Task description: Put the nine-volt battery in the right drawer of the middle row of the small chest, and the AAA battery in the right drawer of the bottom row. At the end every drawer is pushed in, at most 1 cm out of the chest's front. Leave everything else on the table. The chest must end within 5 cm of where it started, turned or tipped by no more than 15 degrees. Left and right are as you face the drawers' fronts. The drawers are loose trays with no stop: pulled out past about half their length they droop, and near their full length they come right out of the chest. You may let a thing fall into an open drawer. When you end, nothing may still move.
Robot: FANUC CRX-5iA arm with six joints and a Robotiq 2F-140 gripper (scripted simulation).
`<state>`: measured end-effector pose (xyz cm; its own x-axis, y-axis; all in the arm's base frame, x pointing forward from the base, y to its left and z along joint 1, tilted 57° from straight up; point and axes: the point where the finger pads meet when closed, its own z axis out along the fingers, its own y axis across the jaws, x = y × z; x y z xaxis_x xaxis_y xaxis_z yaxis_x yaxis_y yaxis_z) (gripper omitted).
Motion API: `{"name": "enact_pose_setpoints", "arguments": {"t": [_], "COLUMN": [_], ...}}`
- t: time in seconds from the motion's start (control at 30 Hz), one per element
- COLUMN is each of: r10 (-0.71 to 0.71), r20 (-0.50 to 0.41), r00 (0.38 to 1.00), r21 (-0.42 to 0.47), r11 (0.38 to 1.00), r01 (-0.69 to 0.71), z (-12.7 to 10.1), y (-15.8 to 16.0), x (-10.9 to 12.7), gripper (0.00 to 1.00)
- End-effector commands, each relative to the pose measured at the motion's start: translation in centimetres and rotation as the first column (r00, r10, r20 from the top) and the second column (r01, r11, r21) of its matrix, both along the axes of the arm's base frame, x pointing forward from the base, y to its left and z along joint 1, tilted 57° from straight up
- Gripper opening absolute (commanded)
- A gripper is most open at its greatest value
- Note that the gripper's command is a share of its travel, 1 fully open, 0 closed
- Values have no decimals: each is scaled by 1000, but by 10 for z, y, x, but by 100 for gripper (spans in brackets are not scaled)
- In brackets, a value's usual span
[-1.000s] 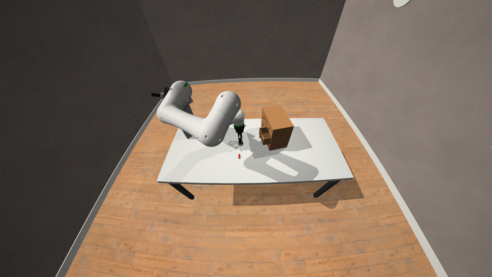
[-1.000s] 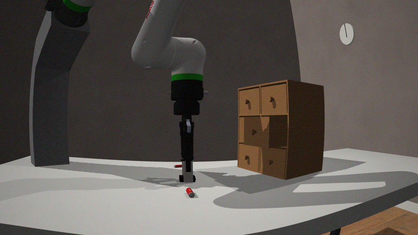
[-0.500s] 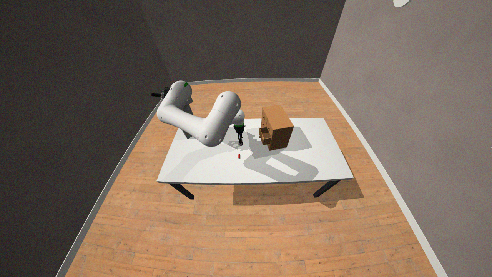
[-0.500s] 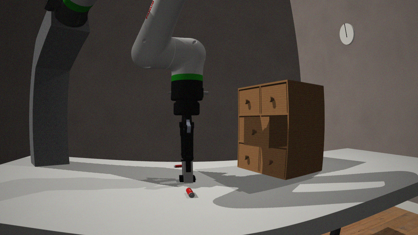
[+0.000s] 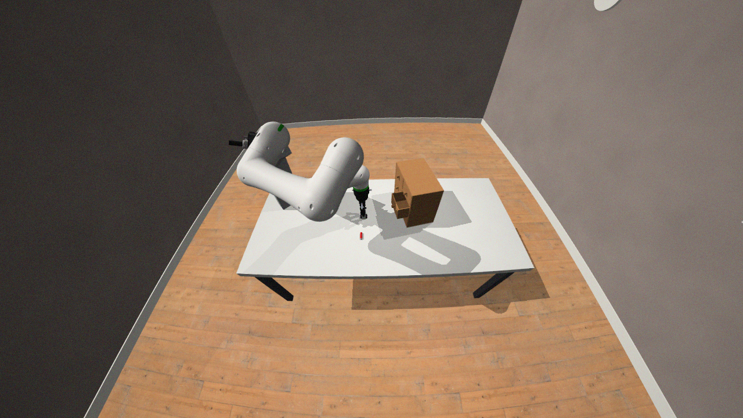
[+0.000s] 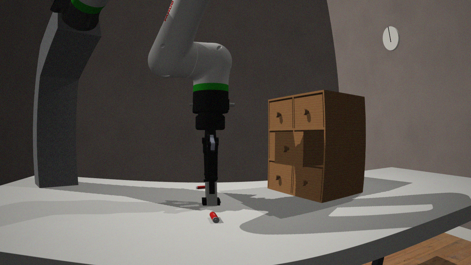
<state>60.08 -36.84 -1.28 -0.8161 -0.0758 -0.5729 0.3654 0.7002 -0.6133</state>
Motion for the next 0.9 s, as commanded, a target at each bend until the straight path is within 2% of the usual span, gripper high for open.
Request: {"name": "enact_pose_setpoints", "arguments": {"t": [0.0,0.43,0.6,0.67,0.87], "r10": [0,0,0,0,0], "r20": [0,0,0,0,0], "r00": [1000,1000,1000,1000,1000], "r21": [0,0,0,0,0], "r11": [1000,1000,1000,1000,1000], "r01": [0,0,0,0,0], "z": [0,1,24,24,53], "y": [0,2,32,32,70], "x": [0,-1,-20,-20,-44], "gripper": [14,14,14,14,14]}}
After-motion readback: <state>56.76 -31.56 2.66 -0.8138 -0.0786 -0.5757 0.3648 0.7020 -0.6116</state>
